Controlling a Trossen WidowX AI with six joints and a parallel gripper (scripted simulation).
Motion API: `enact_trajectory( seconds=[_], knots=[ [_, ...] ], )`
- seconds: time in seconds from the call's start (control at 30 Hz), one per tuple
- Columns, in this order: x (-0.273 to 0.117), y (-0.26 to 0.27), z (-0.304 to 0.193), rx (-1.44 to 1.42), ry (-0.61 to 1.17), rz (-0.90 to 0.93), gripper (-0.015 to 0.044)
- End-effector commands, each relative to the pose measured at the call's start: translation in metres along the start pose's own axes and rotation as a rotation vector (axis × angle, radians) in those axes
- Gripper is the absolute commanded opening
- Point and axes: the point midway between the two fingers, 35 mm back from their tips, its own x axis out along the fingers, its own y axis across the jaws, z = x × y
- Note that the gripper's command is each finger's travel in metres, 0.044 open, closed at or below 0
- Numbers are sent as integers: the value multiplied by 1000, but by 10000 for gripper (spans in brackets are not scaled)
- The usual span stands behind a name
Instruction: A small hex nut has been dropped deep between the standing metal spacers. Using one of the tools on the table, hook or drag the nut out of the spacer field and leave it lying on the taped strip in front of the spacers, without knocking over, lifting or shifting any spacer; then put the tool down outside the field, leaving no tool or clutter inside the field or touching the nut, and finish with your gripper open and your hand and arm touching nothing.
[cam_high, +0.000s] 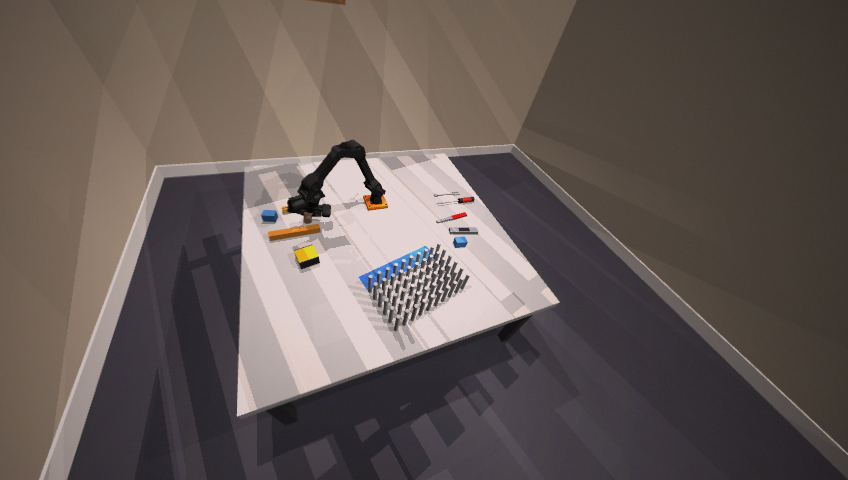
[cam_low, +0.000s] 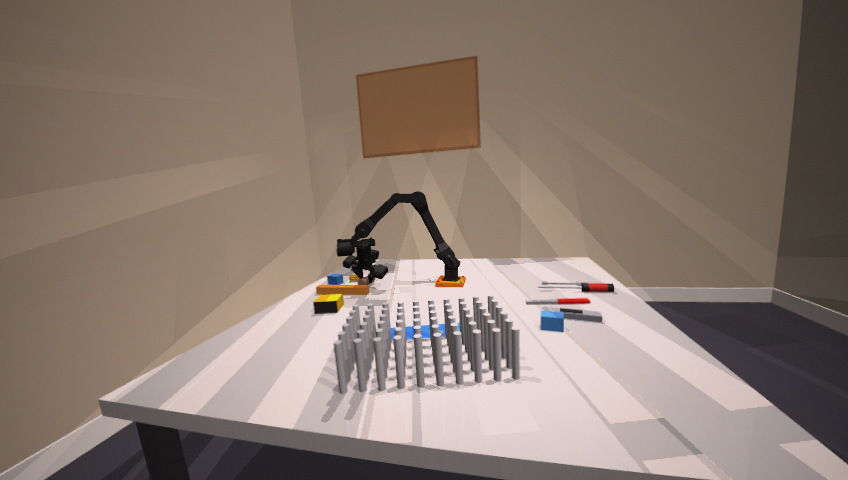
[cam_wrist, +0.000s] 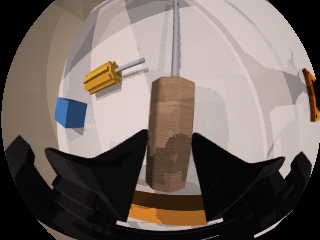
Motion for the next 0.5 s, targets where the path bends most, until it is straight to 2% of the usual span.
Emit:
enact_trajectory(
  seconds=[0.0,0.47],
  knots=[
    [0,0,0,0,0,0,53],
    [0,0,0,0,0,0,420]
  ],
)
